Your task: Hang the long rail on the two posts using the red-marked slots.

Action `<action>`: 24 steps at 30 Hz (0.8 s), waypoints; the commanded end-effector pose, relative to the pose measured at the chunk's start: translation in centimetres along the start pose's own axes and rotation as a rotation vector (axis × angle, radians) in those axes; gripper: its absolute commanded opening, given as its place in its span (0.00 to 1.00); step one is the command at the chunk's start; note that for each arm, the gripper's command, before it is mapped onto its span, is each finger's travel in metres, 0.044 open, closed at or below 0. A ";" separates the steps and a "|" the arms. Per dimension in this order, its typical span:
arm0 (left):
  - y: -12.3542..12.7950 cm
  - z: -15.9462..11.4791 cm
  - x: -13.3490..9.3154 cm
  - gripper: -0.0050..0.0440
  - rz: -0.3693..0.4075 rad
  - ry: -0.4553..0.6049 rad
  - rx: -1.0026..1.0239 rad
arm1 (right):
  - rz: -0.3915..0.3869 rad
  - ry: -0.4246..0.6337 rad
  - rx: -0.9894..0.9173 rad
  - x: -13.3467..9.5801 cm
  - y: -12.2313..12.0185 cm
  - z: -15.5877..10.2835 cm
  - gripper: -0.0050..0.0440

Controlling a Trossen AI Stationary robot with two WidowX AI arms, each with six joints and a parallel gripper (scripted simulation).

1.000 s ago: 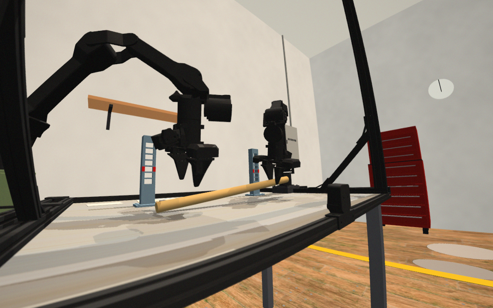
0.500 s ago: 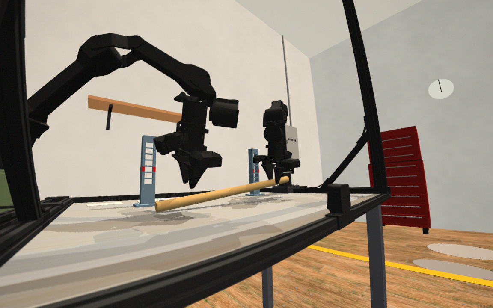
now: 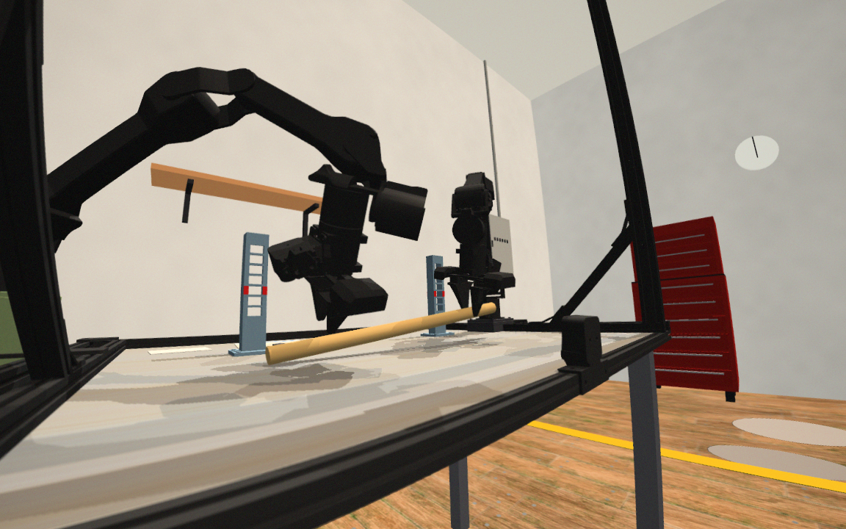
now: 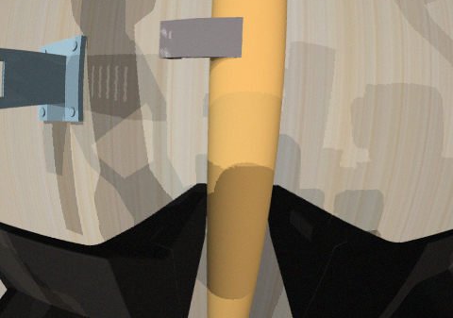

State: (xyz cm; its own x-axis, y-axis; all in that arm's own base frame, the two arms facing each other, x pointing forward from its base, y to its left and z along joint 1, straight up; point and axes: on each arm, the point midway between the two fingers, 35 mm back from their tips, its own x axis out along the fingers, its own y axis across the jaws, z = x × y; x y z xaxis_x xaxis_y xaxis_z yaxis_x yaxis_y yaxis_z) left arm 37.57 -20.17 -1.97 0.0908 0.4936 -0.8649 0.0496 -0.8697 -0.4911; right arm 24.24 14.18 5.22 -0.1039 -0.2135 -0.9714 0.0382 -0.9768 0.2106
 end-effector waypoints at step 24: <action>0.6 0.1 2.8 0.43 -0.079 0.013 0.011 | 0.002 0.005 -0.011 0.0 0.0 -0.1 0.10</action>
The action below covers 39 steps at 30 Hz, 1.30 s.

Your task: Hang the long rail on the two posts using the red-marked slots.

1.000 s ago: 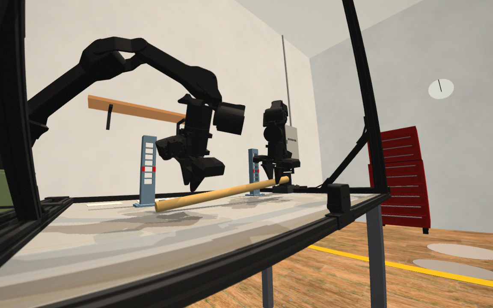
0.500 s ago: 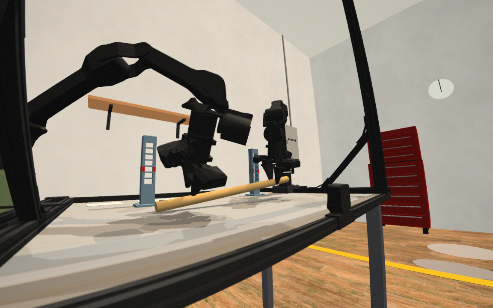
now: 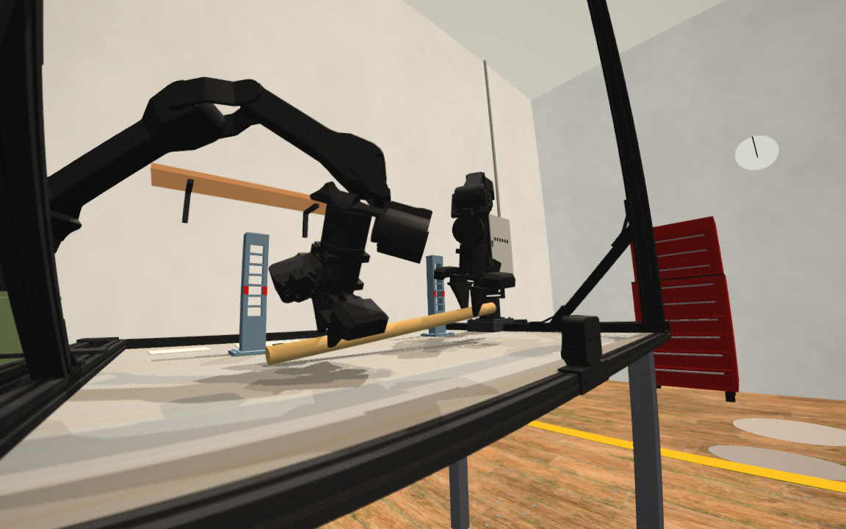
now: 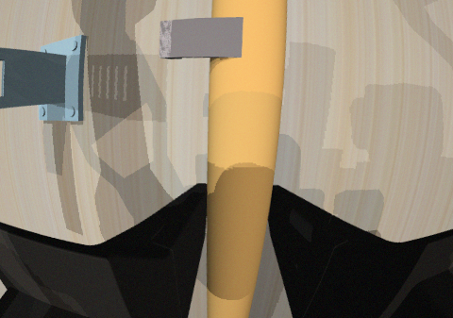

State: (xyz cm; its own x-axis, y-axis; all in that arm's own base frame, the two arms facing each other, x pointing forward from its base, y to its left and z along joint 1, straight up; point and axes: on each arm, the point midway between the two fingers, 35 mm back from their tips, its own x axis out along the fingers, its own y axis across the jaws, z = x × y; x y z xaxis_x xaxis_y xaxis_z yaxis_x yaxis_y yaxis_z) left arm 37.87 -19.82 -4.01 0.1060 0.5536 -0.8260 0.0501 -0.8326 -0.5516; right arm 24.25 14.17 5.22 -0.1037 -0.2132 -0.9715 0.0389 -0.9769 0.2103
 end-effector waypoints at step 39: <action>0.0 0.1 1.8 0.10 -0.009 -0.005 0.005 | 0.002 0.005 -0.011 0.0 0.0 -0.1 0.10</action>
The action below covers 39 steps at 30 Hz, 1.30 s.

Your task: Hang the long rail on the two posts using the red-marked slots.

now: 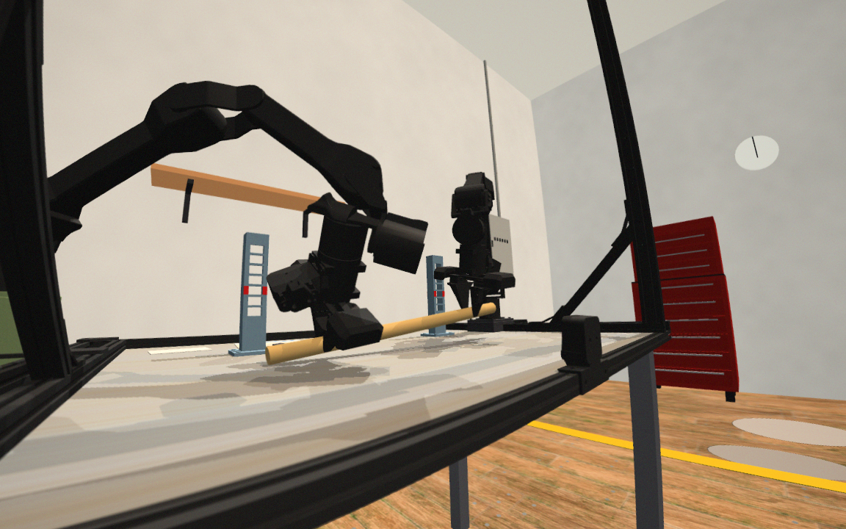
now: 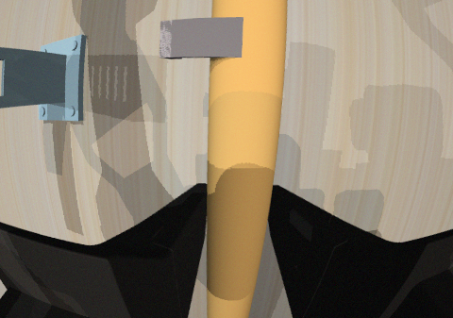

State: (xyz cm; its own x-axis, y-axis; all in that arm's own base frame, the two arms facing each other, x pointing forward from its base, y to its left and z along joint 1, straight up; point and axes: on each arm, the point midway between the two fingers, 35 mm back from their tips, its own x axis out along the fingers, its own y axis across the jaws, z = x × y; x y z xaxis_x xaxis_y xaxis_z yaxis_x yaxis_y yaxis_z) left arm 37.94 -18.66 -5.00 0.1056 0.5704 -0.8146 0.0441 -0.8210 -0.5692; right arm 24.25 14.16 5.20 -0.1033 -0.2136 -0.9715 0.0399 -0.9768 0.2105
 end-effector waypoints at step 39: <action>-1.7 -0.4 -3.4 0.10 0.008 -0.132 0.074 | -0.004 0.157 0.021 1.7 -0.5 -0.2 0.10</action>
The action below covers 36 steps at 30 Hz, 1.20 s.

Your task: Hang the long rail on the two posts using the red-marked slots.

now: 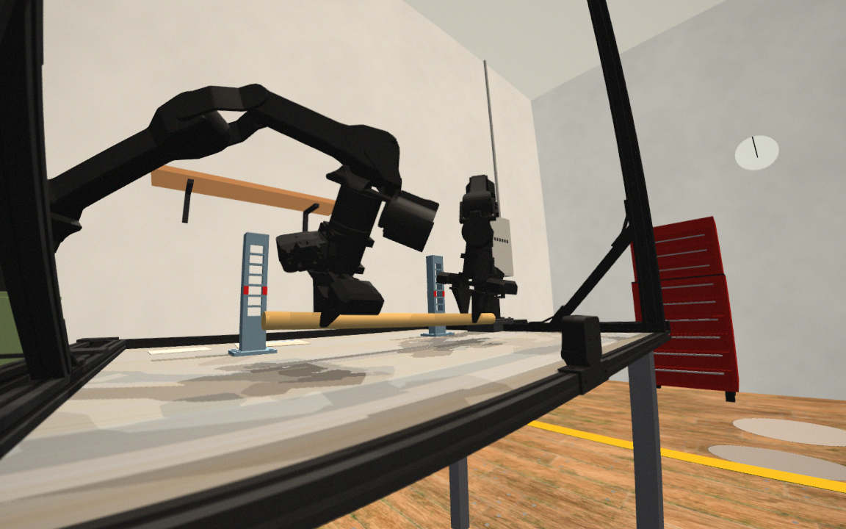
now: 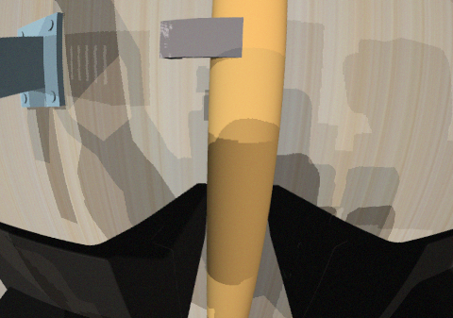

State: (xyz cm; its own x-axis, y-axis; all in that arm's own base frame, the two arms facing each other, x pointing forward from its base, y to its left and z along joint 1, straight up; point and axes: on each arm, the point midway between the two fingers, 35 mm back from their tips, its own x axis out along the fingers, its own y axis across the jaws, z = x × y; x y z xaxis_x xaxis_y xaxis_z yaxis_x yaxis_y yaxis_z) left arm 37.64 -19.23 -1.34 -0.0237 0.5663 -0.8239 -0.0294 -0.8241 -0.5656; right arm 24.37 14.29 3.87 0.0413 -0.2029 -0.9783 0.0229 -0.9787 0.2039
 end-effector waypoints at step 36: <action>0.2 -0.3 0.0 0.10 0.006 -0.037 0.025 | 0.002 0.058 0.015 2.3 -0.6 0.2 0.49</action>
State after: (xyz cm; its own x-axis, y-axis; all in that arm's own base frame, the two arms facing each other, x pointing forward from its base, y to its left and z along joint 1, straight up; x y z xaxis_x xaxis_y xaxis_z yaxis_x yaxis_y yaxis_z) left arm 37.70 -19.41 -1.67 -0.0736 0.5550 -0.8286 -0.0639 -0.8318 -0.5514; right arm 24.33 14.46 1.55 0.1012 -0.1959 -0.9754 0.0096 -0.9802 0.1979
